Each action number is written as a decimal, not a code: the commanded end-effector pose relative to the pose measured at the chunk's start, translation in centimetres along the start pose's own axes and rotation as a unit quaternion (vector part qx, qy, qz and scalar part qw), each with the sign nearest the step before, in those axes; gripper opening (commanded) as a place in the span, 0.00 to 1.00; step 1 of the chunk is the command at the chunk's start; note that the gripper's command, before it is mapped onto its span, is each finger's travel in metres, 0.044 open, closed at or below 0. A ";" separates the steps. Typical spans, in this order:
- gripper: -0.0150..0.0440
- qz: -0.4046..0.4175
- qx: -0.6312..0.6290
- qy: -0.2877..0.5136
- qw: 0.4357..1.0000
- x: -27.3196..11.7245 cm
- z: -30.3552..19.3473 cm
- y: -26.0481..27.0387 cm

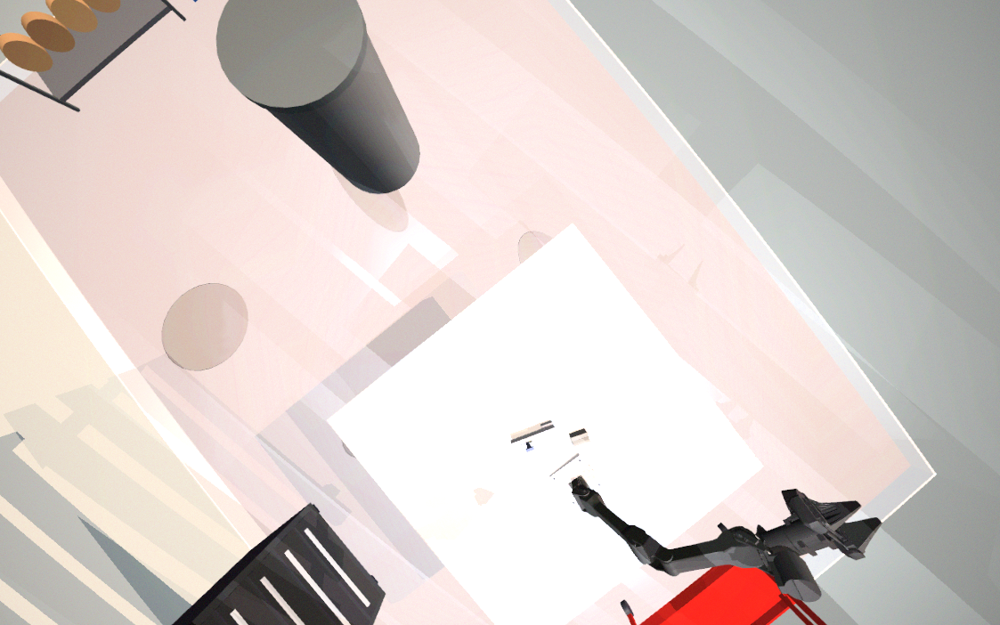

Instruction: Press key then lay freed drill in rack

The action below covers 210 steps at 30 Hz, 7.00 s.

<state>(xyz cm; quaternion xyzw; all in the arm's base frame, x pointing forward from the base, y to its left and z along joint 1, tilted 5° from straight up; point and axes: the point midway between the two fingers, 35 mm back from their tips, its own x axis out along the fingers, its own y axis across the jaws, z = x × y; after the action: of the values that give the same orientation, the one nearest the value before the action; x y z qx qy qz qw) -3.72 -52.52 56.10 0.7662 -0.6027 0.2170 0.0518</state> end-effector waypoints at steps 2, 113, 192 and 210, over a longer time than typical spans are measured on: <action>0.84 0.000 0.000 0.000 1.000 0.0 0.0 0.0; 0.25 0.775 0.431 -0.362 0.286 -60.5 27.4 -38.6; 0.25 0.775 0.431 -0.363 0.286 -62.2 29.2 -38.3; 0.57 0.775 0.431 -0.363 0.286 -59.9 25.8 -39.3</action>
<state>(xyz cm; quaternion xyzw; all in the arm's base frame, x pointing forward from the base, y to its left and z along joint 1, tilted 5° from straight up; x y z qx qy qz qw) 28.93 3.53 13.40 -0.1446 -0.7040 0.0897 -0.6896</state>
